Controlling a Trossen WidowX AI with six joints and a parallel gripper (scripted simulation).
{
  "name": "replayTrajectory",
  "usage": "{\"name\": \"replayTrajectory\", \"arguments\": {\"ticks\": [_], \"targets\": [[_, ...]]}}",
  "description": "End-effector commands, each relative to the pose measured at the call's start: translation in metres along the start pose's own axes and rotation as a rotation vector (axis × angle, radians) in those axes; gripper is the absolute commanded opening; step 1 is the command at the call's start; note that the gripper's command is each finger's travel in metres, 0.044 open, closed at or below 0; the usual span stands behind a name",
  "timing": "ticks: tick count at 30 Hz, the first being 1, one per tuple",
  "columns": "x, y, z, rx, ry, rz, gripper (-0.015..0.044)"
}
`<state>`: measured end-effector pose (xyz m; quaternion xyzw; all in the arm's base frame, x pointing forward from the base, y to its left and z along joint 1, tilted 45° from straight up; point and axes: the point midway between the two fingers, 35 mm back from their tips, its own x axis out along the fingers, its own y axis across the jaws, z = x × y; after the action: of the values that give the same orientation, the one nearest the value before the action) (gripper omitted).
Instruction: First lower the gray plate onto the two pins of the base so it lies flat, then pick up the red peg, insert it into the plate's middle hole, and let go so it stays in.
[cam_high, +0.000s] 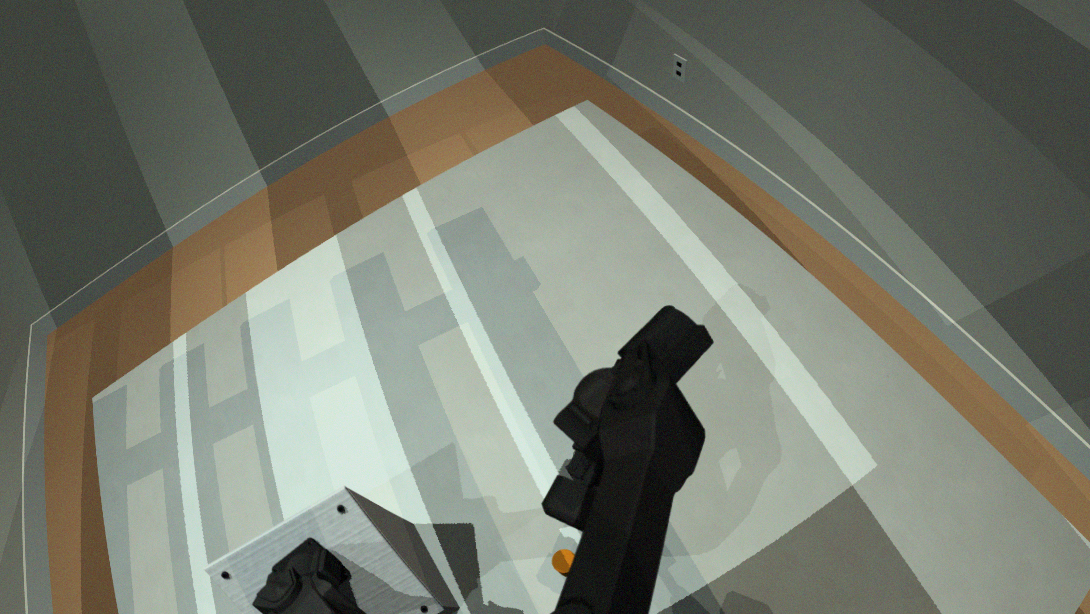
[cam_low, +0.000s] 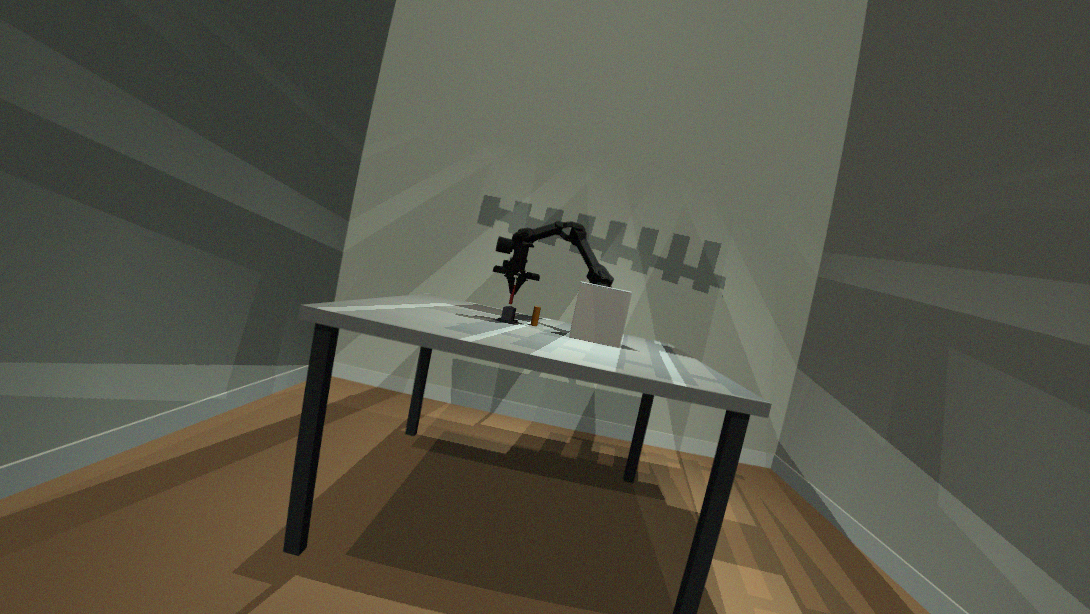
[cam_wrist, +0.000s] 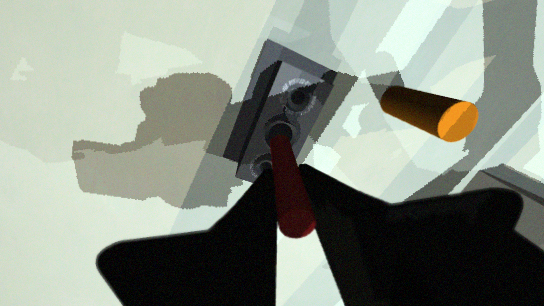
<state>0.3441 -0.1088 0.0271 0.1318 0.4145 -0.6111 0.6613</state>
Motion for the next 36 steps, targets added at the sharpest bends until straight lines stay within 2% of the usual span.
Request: {"name": "replayTrajectory", "arguments": {"ticks": [1, 12, 36], "targets": [[0.002, 0.0, 0.0, -0.001, 0.0, 0.0, 0.0], [0.017, -0.001, 0.003, -0.007, -0.006, -0.003, 0.0], [0.017, -0.002, 0.001, 0.002, -0.001, 0.001, 0.0]]}}
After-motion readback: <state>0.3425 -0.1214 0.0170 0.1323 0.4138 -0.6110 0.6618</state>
